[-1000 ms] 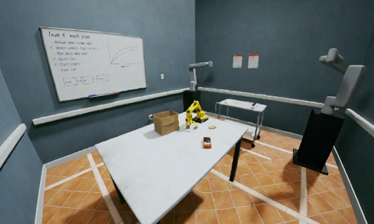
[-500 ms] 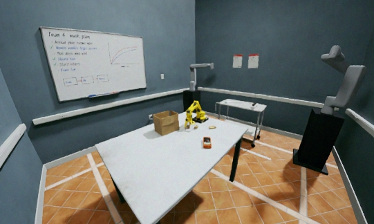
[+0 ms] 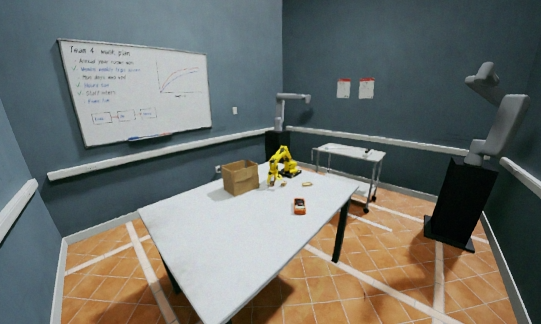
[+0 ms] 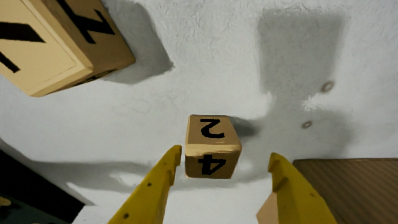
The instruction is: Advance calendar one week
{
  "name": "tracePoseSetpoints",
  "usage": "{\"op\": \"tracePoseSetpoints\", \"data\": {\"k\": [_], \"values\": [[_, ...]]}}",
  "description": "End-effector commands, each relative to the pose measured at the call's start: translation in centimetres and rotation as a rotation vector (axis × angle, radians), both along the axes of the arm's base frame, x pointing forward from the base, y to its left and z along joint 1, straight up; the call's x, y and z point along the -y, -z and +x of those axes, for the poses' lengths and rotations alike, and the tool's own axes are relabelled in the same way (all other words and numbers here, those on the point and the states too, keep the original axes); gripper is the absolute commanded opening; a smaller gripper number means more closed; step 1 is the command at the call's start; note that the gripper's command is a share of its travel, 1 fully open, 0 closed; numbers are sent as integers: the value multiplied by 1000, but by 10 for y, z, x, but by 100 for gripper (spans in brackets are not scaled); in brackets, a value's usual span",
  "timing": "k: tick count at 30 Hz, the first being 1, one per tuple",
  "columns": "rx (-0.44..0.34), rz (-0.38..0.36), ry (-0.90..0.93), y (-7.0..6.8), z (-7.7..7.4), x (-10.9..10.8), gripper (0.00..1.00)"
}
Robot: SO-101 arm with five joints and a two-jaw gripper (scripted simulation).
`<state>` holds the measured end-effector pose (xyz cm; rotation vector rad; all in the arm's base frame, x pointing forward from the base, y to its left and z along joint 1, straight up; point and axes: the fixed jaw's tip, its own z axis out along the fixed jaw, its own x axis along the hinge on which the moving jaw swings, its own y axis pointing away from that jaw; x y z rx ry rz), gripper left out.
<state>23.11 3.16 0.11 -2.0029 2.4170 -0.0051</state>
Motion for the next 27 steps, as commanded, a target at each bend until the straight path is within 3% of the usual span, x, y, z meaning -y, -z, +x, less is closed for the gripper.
{"op": "tracePoseSetpoints", "data": {"k": [1,15,27], "values": [[-1,1,-20,-11,1,-3,36],[-1,1,-20,-49,-1,-3,36],[-1,1,-20,-53,-1,-2,36]]}}
